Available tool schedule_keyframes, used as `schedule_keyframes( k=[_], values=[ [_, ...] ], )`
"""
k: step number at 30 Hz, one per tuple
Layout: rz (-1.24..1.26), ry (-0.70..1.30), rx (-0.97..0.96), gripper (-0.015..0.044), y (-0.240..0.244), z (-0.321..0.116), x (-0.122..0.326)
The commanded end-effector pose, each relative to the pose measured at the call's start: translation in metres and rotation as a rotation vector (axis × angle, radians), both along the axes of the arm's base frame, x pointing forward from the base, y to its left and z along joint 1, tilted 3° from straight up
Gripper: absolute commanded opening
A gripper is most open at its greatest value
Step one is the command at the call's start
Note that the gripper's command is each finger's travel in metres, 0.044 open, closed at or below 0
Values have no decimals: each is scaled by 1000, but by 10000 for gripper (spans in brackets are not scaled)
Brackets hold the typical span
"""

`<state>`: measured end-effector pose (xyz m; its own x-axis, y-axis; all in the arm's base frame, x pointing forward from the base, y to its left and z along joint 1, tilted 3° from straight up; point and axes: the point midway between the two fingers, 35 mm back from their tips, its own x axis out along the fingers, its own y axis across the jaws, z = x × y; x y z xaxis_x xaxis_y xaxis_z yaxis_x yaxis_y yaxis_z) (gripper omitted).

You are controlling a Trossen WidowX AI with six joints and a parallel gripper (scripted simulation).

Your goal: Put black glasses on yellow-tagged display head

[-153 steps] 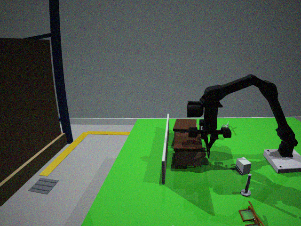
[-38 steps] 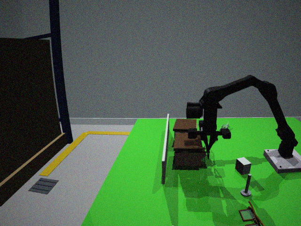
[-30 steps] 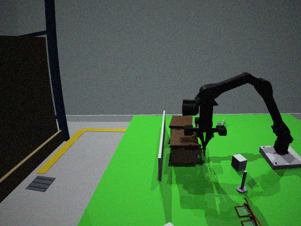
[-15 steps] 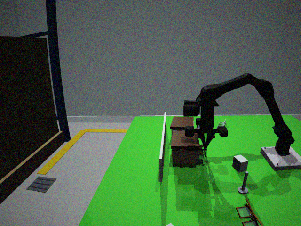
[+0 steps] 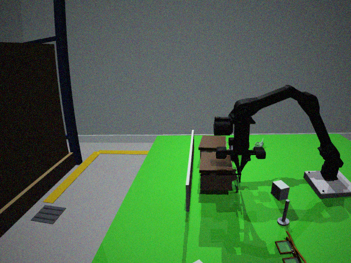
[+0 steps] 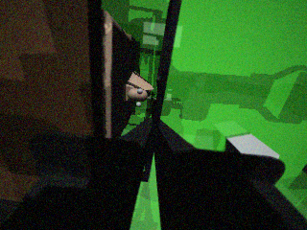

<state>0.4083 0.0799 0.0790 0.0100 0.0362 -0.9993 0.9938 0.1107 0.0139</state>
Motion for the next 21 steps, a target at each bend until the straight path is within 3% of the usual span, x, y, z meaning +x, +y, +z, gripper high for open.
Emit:
schedule_keyframes(
  k=[1,21],
  values=[
    [4,1,3,0,0,-1,0],
    [4,1,3,0,1,-5,0]
  ],
)
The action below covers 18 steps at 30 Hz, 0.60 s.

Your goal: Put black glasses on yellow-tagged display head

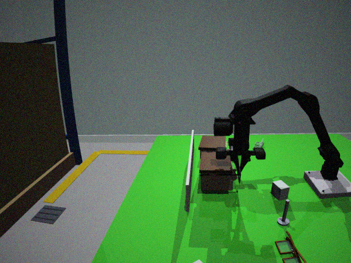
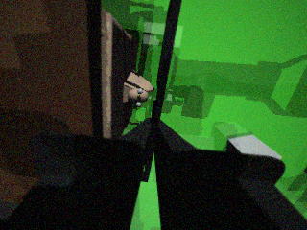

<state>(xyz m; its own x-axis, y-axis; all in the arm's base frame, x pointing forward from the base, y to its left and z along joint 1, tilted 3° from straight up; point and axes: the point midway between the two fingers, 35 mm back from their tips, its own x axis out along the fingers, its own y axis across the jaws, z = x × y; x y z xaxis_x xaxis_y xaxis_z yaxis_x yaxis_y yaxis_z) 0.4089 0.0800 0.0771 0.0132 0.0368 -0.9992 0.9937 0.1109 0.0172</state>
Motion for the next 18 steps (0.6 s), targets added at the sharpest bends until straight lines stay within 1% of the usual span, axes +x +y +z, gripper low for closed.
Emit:
schedule_keyframes(
  k=[1,7,11,18],
  values=[
    [4,5,2,0,1,-3,0],
    [4,5,2,0,1,-4,0],
    [0,2,0,105,0,-2,0],
    [0,2,0,108,0,-2,0]
  ],
)
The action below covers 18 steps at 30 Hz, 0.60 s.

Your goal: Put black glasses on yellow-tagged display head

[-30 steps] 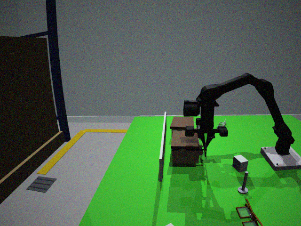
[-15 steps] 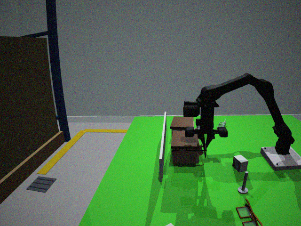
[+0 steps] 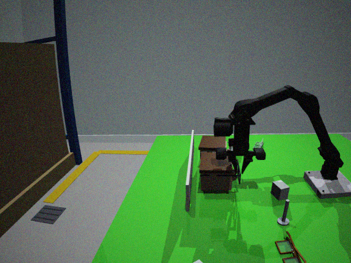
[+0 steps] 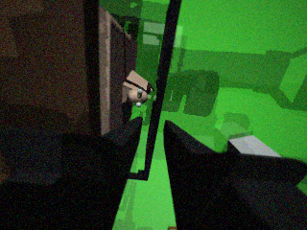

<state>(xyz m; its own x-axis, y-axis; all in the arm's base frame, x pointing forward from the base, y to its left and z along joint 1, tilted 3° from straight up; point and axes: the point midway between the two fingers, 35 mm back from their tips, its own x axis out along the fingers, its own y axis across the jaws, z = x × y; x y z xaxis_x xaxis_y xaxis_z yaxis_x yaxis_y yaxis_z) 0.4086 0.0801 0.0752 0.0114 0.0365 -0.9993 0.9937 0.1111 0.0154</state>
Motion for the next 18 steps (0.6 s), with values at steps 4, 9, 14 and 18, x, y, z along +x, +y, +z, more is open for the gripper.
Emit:
schedule_keyframes(
  k=[4,9,14,18],
  values=[
    [1,1,5,108,0,12,0],
    [4,4,13,108,0,30,-2],
    [4,4,13,108,0,31,-3],
    [4,5,13,108,-2,34,-19]
  ],
)
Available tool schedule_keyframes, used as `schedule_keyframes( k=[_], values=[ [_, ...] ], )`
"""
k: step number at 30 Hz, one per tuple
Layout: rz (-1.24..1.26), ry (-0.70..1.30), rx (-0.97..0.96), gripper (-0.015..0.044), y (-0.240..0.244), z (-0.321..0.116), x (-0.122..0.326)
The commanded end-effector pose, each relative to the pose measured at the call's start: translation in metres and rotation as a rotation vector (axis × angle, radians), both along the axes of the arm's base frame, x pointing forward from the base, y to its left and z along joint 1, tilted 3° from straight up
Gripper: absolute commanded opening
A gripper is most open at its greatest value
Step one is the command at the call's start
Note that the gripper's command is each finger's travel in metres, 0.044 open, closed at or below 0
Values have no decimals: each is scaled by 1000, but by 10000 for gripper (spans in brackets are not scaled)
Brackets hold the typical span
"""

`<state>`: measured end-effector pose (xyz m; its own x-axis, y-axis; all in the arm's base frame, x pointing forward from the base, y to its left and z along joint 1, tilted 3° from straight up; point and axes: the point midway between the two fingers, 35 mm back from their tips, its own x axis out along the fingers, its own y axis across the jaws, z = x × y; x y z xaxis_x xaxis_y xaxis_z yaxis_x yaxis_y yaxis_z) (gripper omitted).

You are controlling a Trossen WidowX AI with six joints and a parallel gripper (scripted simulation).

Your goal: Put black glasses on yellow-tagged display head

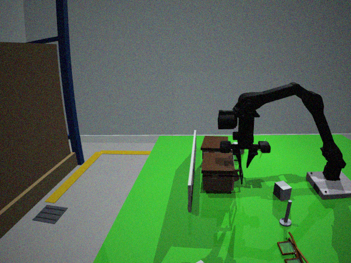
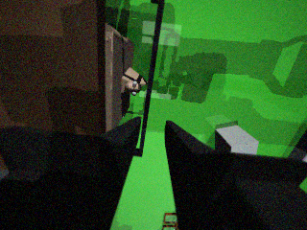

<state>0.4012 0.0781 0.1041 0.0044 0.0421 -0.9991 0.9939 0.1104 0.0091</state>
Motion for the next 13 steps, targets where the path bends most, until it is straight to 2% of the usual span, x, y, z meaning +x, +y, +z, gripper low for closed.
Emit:
schedule_keyframes(
  k=[1,13],
  values=[
    [4,-1,7,108,-1,7,-18],
    [4,1,7,108,-6,18,-51]
  ],
)
